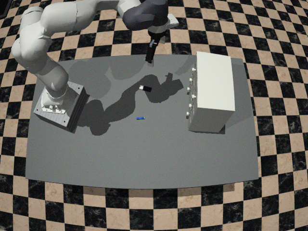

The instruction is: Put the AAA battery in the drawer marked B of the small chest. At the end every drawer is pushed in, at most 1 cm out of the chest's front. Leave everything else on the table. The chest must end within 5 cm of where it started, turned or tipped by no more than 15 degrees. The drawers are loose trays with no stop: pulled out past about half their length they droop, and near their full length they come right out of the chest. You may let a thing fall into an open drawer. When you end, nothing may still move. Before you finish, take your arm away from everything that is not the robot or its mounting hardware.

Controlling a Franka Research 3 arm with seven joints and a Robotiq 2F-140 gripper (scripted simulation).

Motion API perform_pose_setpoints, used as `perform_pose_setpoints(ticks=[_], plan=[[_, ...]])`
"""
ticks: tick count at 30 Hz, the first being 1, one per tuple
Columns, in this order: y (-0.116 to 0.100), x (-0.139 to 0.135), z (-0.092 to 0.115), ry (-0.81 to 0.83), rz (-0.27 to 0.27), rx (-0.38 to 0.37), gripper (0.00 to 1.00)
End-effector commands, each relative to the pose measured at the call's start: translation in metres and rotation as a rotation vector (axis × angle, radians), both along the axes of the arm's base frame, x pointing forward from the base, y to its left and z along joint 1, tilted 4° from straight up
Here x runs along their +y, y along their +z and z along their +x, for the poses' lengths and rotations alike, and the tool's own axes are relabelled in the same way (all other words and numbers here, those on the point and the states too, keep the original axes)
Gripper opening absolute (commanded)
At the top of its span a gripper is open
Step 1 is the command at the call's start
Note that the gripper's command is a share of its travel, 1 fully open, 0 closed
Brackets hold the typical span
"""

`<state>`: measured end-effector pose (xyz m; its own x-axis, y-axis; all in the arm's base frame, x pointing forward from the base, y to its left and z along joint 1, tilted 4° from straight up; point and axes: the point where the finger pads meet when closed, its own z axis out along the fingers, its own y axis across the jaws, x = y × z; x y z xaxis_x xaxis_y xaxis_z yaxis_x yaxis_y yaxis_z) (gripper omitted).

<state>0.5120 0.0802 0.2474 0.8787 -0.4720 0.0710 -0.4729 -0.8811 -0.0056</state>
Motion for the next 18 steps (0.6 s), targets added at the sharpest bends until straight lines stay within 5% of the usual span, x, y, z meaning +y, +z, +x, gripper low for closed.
perform_pose_setpoints(ticks=[1, 18], plan=[[0.0011, -0.0008, -0.0002, 0.014, -0.001, 0.001, 1.00], [0.0021, 0.0037, -0.0008, 0.092, -0.006, 0.004, 1.00]])
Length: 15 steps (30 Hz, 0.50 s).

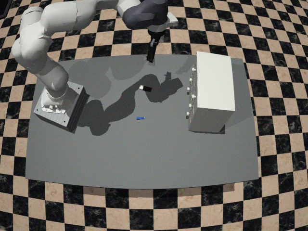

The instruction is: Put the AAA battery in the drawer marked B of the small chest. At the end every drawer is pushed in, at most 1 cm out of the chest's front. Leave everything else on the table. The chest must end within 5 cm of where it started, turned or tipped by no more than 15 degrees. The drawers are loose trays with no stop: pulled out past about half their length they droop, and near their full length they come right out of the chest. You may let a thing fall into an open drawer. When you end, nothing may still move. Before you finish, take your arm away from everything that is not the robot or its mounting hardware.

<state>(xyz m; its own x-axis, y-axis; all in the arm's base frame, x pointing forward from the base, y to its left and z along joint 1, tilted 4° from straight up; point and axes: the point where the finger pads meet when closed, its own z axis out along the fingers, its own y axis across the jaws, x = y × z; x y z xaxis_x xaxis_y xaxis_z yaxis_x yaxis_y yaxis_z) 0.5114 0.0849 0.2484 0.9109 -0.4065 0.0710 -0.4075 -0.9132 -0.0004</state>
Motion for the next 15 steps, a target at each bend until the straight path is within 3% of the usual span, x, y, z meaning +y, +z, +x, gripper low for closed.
perform_pose_setpoints(ticks=[1, 15], plan=[[0.0012, -0.0010, -0.0002, 0.019, -0.002, 0.002, 1.00], [0.0020, 0.0027, -0.0007, 0.082, -0.006, 0.003, 1.00]])
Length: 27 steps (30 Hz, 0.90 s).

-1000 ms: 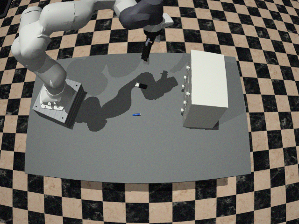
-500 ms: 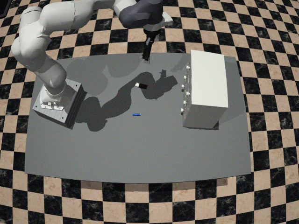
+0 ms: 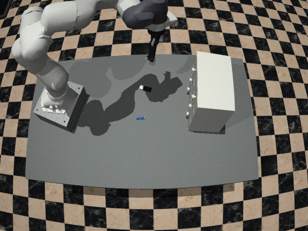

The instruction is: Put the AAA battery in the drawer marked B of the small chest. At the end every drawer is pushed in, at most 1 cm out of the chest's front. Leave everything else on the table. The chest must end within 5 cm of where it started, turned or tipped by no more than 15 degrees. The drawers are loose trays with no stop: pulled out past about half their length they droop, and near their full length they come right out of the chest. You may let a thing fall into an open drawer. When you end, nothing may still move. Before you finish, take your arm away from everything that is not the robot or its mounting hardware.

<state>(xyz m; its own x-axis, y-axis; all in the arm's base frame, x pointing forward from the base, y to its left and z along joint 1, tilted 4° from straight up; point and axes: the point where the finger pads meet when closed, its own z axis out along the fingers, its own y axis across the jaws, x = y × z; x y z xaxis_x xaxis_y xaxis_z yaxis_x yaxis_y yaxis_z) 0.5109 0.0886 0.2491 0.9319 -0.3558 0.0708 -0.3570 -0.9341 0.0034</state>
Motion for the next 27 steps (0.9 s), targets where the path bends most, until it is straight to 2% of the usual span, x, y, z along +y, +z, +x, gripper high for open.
perform_pose_setpoints(ticks=[1, 27], plan=[[0.0013, -0.0011, -0.0002, 0.028, -0.002, 0.002, 1.00], [0.0020, 0.0019, -0.0006, 0.078, -0.006, 0.003, 1.00]])
